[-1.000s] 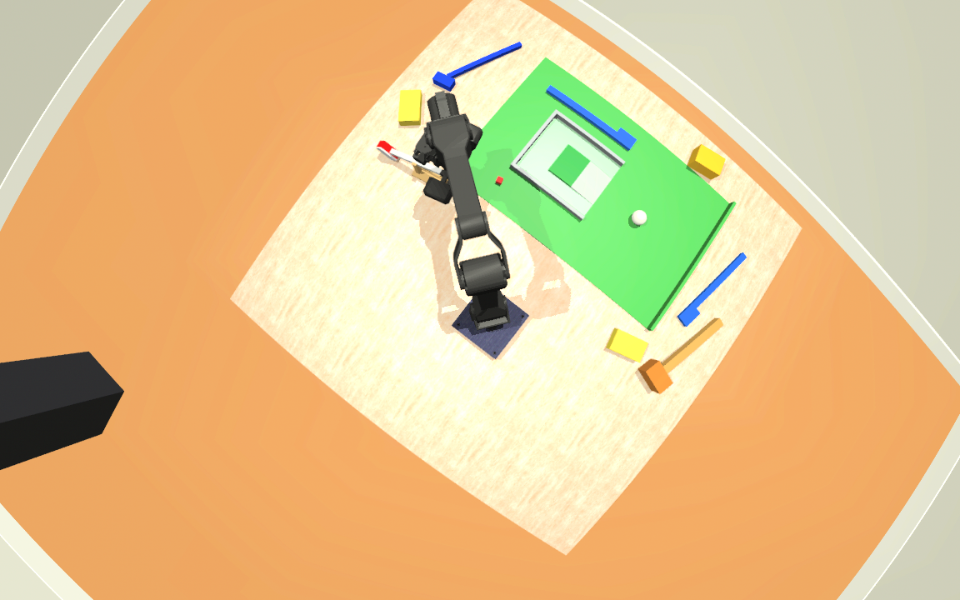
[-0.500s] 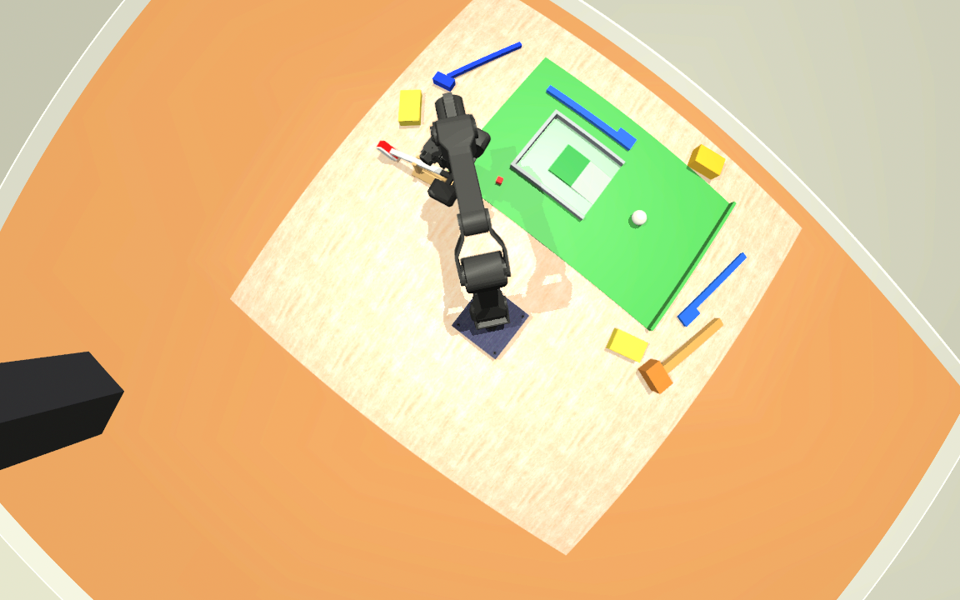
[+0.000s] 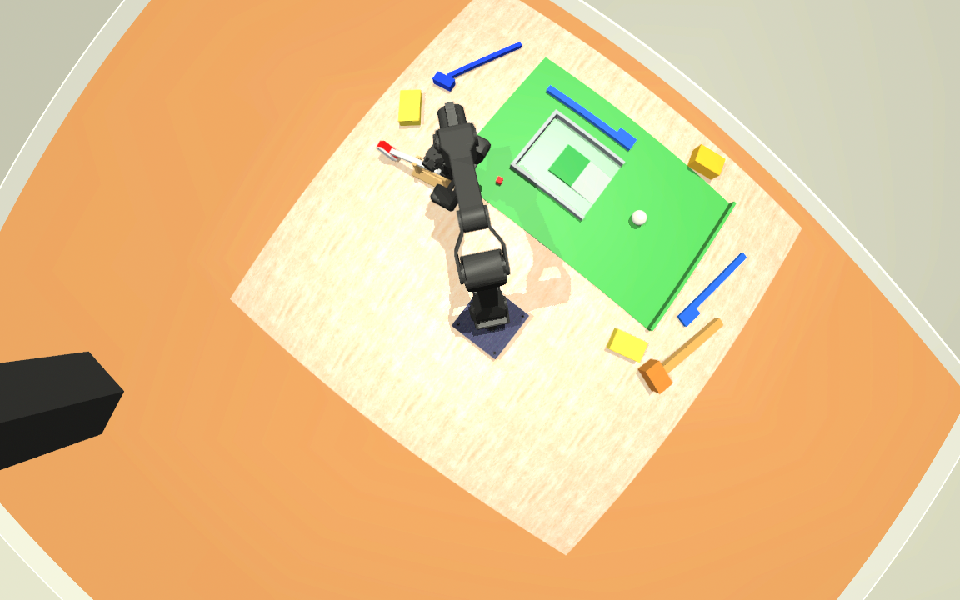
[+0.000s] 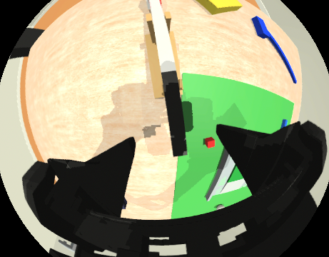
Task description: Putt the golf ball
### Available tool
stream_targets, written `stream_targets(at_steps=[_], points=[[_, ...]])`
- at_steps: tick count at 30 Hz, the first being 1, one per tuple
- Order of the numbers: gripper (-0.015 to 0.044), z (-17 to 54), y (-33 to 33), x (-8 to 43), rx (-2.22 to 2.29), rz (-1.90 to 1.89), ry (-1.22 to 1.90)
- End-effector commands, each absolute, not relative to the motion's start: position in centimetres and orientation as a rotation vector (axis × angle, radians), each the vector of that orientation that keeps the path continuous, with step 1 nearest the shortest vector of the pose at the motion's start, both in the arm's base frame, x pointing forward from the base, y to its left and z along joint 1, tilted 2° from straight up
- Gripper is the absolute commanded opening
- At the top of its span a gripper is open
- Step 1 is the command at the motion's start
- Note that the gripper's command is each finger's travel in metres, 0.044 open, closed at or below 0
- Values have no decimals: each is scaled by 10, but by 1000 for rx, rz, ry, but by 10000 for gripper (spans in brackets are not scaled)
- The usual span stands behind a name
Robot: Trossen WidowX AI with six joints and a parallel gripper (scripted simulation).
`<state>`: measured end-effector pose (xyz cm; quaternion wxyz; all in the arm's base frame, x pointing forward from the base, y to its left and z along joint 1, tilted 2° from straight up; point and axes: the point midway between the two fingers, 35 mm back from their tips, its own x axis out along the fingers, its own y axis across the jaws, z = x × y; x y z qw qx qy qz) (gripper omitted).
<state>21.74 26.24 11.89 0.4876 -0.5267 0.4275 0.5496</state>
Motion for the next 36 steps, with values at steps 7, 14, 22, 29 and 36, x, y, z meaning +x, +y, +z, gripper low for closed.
stream_targets(at_steps=[7, 14, 22, 29, 36], points=[[440, 107, 263, 218, -1282, 1329, 1043], [440, 96, 263, 219, -1282, 1329, 1043], [440, 89, 264, 219, -1282, 1329, 1044], [282, 93, 264, 219, -1281, 1336, 1039], [99, 93, 264, 219, -1281, 1336, 1039]])
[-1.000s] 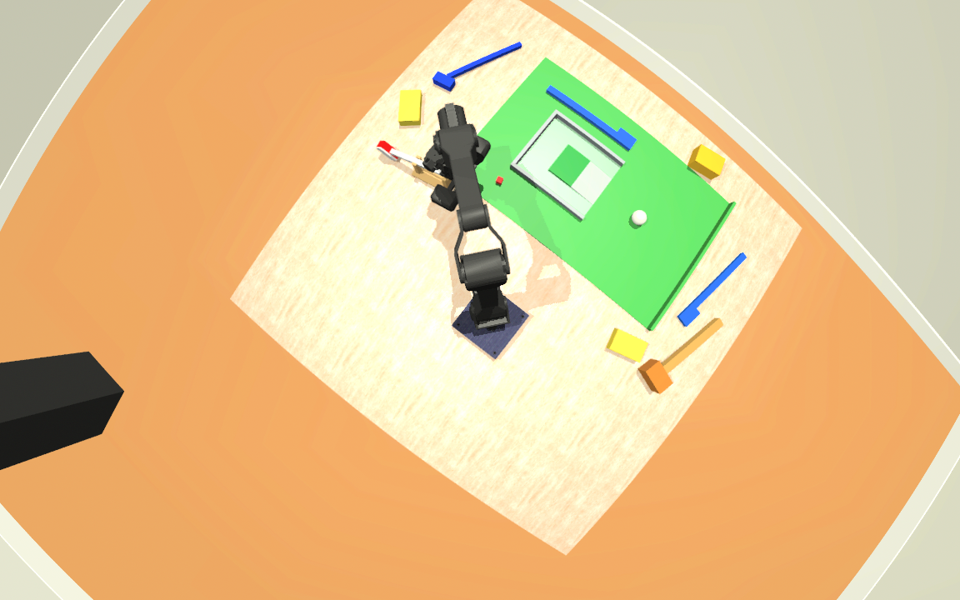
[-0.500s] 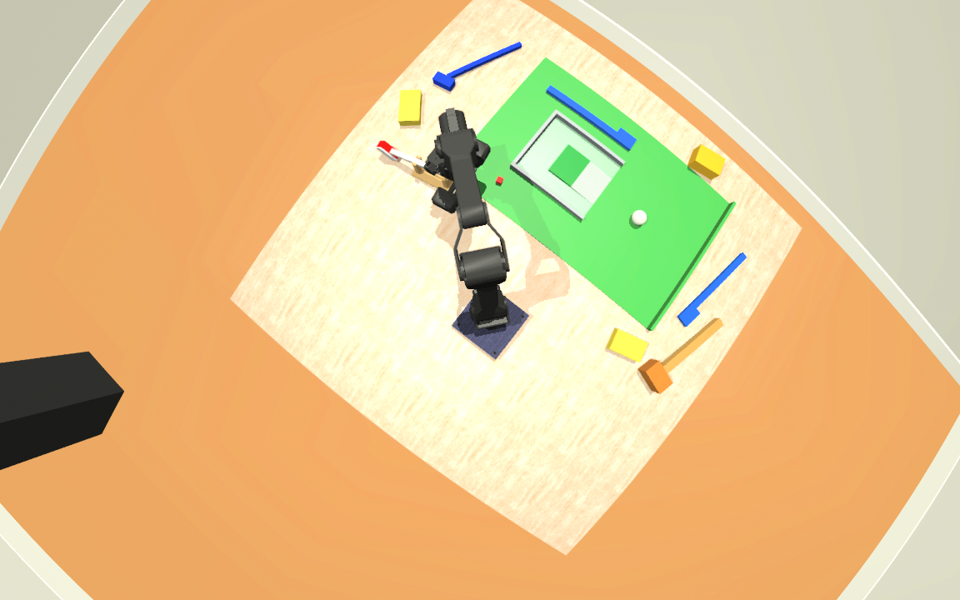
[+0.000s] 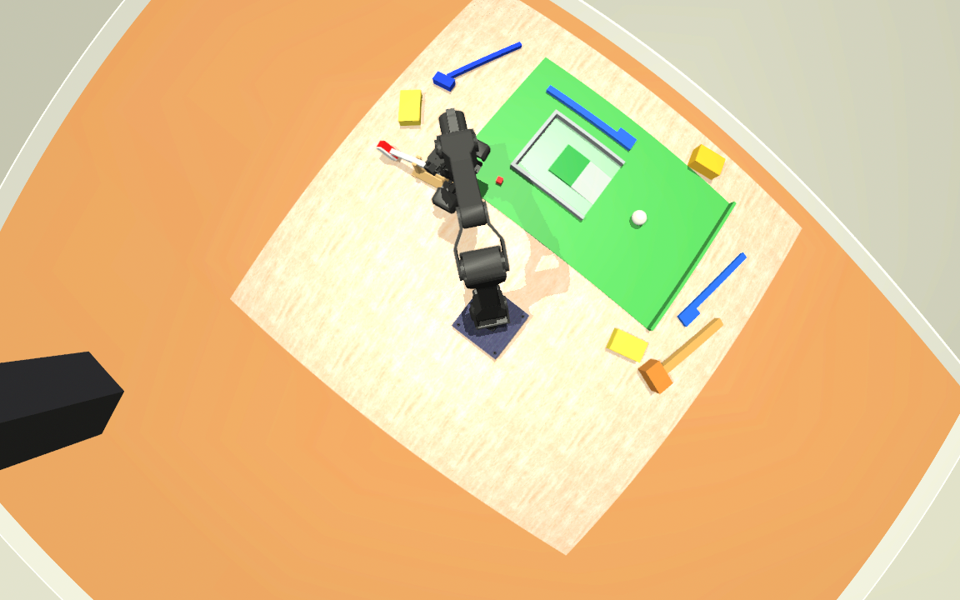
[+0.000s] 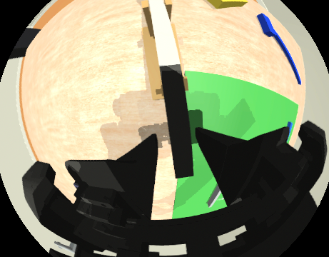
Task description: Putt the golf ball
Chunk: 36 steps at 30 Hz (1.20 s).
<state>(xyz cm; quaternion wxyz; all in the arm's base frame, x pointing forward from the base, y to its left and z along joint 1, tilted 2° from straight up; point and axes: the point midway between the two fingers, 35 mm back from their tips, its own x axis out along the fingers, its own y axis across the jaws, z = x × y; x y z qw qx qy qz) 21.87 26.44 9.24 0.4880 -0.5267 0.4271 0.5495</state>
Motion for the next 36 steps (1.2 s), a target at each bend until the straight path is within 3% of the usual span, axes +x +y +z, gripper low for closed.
stream_targets(at_steps=[1, 4, 36], points=[[72, 93, 264, 219, -1281, 1336, 1039], [0, 93, 264, 219, -1281, 1336, 1039], [0, 183, 259, 217, -1279, 1331, 1043]])
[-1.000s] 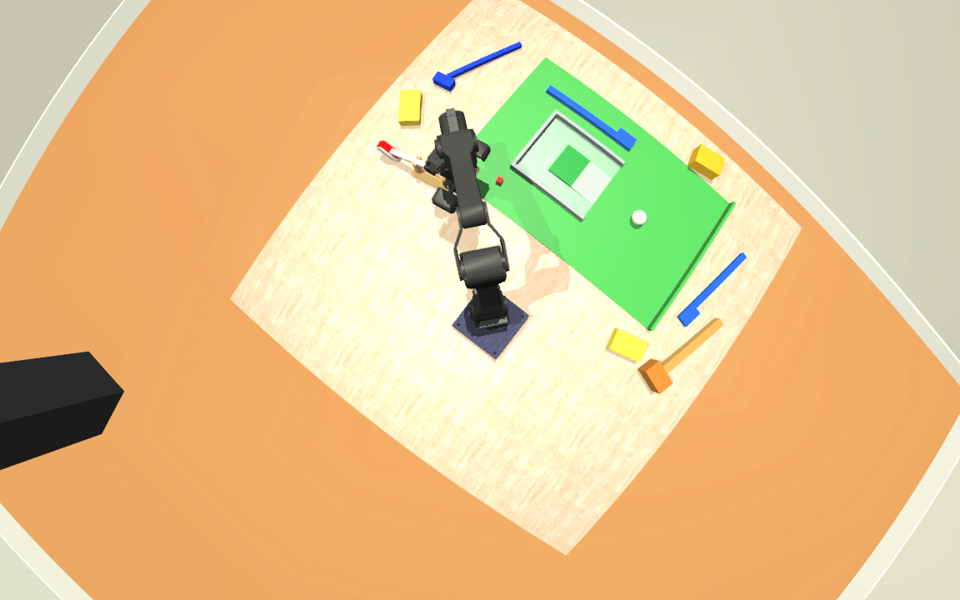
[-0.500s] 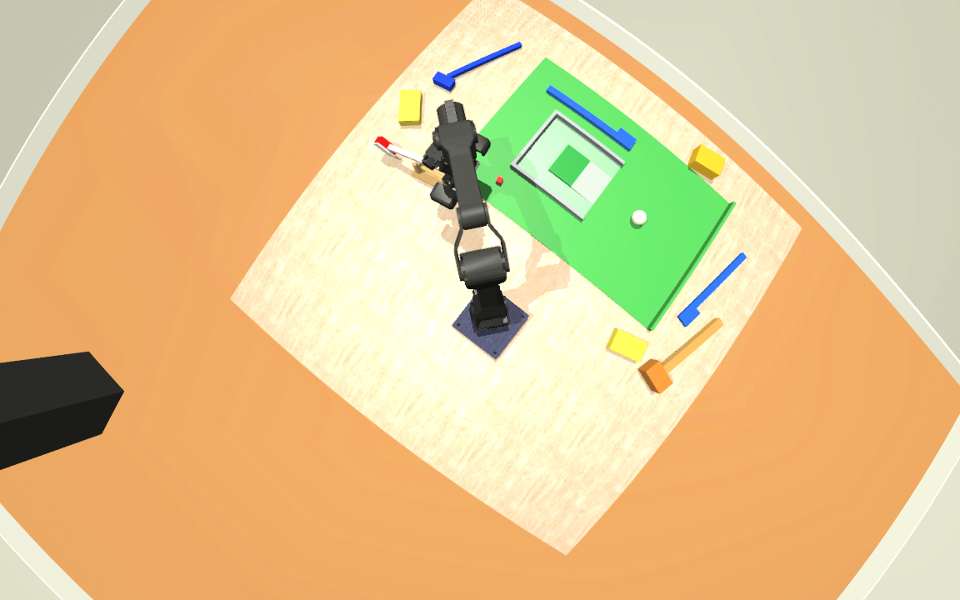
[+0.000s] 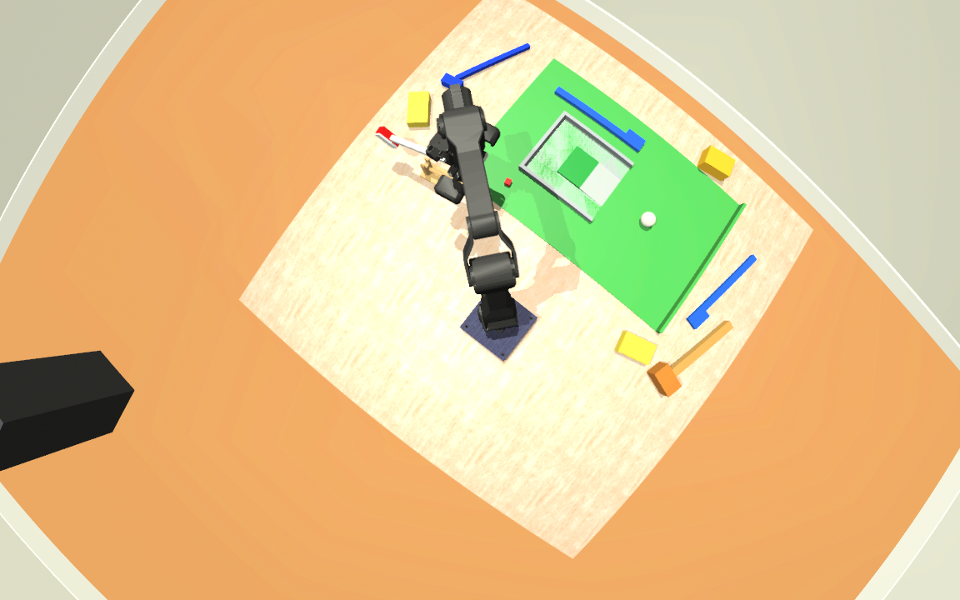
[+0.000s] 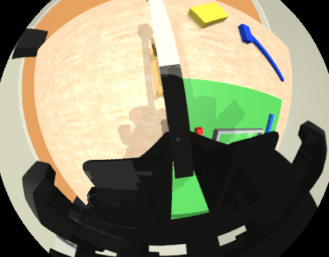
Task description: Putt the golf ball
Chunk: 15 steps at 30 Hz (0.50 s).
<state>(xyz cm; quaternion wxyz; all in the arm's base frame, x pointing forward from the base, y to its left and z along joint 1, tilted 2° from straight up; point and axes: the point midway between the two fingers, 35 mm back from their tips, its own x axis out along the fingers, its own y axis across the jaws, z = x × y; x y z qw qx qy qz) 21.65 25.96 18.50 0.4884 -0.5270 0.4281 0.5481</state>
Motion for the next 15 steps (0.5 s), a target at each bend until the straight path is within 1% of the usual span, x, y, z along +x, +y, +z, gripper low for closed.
stream_targets(at_steps=[1, 15], points=[[0, 183, 258, 220, -1273, 1326, 1045], [0, 179, 203, 272, -1104, 1169, 1133]])
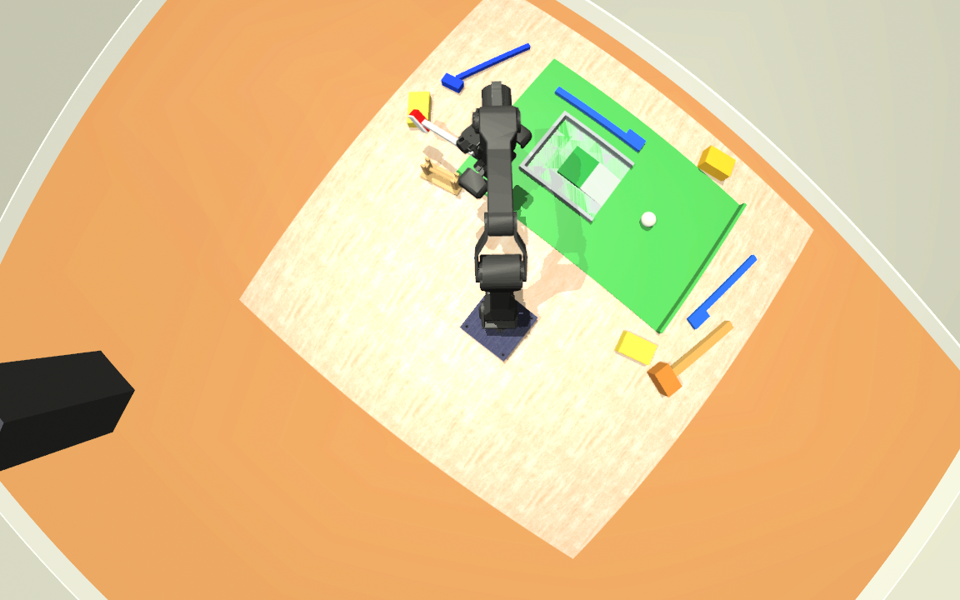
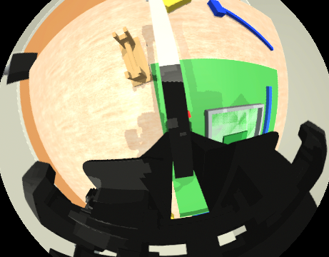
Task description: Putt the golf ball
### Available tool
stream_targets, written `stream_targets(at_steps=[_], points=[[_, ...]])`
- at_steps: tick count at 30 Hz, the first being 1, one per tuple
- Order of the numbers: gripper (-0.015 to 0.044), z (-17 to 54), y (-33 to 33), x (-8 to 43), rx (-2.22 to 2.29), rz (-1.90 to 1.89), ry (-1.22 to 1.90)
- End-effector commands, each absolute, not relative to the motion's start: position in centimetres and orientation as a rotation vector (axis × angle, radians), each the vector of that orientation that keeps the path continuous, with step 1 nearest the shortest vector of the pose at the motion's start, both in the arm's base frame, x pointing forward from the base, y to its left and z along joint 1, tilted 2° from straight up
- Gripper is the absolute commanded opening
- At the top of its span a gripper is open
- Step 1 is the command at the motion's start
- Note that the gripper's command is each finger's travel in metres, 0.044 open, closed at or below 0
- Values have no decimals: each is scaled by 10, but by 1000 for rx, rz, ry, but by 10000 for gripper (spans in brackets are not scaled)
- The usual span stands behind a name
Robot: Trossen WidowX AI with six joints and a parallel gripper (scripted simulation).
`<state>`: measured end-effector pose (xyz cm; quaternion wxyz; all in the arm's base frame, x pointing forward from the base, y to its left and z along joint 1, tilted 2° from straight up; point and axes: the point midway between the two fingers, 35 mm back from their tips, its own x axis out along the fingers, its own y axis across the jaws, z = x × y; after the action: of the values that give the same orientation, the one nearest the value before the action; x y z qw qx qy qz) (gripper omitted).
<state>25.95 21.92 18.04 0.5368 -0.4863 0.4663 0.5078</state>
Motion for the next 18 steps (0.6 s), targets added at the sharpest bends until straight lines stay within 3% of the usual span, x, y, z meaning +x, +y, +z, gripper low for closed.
stream_targets(at_steps=[1, 18], points=[[0, 179, 198, 275, -1091, 1156, 1142], [0, 174, 110, 320, -871, 922, 1272]])
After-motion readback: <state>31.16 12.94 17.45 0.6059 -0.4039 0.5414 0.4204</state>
